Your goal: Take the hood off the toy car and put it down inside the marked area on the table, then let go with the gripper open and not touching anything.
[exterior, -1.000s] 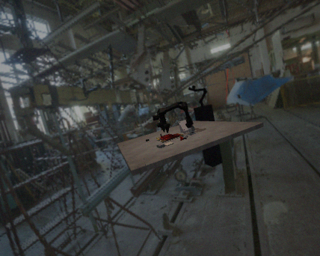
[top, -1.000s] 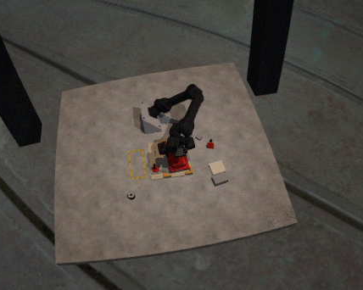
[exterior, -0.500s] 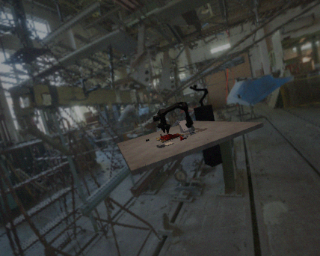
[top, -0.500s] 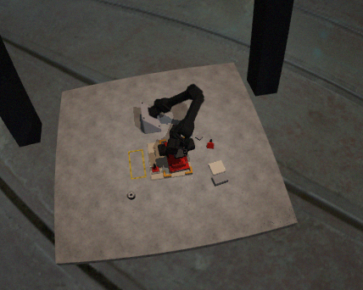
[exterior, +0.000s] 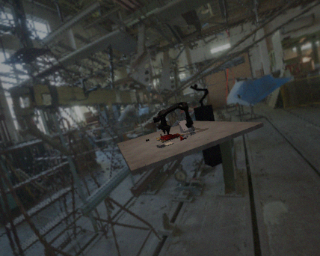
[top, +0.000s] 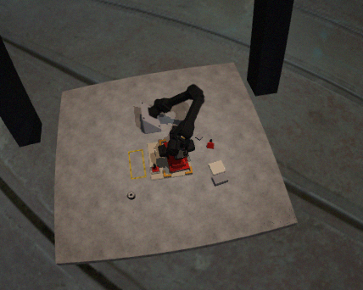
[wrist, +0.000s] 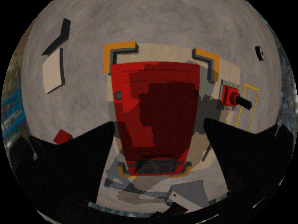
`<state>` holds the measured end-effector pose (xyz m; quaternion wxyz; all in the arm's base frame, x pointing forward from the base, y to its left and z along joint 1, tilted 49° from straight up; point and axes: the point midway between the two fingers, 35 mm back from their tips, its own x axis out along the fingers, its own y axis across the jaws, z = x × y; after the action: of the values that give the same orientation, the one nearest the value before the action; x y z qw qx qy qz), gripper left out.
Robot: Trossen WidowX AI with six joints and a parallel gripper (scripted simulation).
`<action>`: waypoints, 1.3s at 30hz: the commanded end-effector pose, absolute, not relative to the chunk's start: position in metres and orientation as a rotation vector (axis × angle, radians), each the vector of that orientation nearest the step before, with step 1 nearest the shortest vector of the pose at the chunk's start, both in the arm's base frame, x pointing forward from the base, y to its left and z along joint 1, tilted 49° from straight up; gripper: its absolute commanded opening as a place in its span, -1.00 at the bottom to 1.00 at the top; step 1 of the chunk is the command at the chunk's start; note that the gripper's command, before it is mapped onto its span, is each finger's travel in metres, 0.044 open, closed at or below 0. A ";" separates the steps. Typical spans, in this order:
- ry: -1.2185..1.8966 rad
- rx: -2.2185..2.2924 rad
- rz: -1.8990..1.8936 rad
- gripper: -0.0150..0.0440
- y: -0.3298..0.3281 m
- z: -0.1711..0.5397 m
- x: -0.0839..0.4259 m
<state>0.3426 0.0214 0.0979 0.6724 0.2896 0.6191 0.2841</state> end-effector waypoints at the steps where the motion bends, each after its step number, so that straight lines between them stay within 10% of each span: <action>1: 1.397 0.658 0.640 1.00 0.025 0.096 0.342; 39: 1.396 0.659 0.641 1.00 0.038 0.084 0.343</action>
<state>0.3433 0.0367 0.0849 0.6718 0.2899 0.6193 0.2848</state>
